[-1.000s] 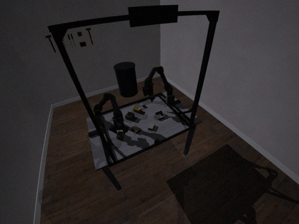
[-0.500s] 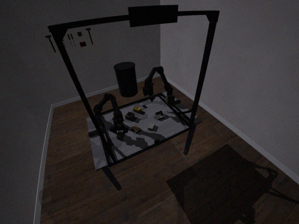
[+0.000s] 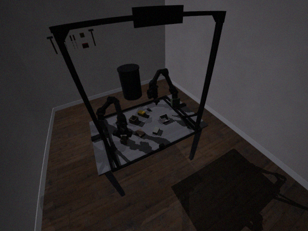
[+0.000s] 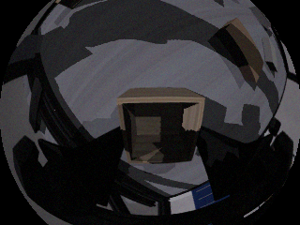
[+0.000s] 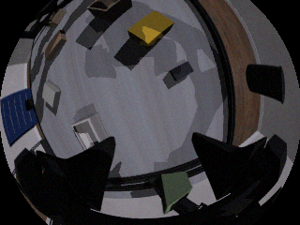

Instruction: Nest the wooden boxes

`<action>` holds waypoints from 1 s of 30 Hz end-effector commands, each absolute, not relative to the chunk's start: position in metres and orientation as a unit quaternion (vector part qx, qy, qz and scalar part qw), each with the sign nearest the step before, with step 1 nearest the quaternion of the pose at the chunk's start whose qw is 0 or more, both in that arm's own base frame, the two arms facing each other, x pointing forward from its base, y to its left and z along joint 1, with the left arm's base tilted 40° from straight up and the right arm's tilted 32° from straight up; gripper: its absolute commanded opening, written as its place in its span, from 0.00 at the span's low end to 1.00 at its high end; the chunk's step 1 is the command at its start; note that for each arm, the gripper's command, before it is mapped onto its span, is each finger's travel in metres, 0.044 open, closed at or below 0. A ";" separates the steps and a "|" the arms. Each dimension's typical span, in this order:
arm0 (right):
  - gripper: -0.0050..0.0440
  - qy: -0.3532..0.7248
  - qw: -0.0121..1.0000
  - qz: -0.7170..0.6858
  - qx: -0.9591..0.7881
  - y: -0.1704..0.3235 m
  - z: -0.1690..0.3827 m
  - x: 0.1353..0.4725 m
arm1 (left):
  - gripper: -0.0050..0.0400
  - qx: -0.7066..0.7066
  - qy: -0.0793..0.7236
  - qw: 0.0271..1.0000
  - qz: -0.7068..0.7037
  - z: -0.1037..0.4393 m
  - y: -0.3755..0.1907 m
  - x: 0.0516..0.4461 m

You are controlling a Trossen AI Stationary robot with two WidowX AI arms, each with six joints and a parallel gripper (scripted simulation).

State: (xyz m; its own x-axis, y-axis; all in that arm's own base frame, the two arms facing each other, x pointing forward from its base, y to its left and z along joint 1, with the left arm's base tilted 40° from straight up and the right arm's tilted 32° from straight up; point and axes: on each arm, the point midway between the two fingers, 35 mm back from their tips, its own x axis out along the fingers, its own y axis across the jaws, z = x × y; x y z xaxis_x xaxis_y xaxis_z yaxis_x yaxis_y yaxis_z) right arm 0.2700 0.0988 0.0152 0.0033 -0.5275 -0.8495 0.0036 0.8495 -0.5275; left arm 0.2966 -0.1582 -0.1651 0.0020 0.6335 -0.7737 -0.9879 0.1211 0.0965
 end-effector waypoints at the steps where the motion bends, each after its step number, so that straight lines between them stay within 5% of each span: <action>1: 0.92 0.680 0.680 -0.194 -0.194 0.099 0.015 0.269 | 0.75 -0.251 0.348 0.661 0.615 -0.166 -0.156 0.296; 4: 0.92 0.680 0.680 -0.194 -0.194 0.099 0.015 0.269 | 0.75 -0.251 0.348 0.661 0.615 -0.166 -0.156 0.296; 12: 0.92 0.680 0.680 -0.194 -0.194 0.099 0.015 0.269 | 0.32 -0.252 0.348 0.661 0.615 -0.136 -0.182 0.297; 14: 0.92 0.680 0.680 -0.194 -0.194 0.099 0.015 0.269 | 0.32 -0.252 0.348 0.661 0.615 -0.136 -0.182 0.297; 18: 0.92 0.680 0.680 -0.194 -0.194 0.099 0.015 0.269 | 0.11 -0.251 0.348 0.661 0.615 -0.121 -0.194 0.296; 30: 0.92 0.680 0.680 -0.194 -0.194 0.099 0.015 0.269 | 0.11 -0.192 0.400 0.681 0.582 -0.114 -0.185 0.302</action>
State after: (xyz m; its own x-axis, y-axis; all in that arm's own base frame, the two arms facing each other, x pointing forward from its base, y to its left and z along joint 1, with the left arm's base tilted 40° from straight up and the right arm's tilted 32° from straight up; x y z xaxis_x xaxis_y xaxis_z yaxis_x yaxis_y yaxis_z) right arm 0.2700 0.0988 0.0152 0.0033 -0.5275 -0.8495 0.0036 0.8495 -0.5275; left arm 0.2979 -0.1896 -0.1200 0.0013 0.6389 -0.7693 -0.9621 0.2105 0.1732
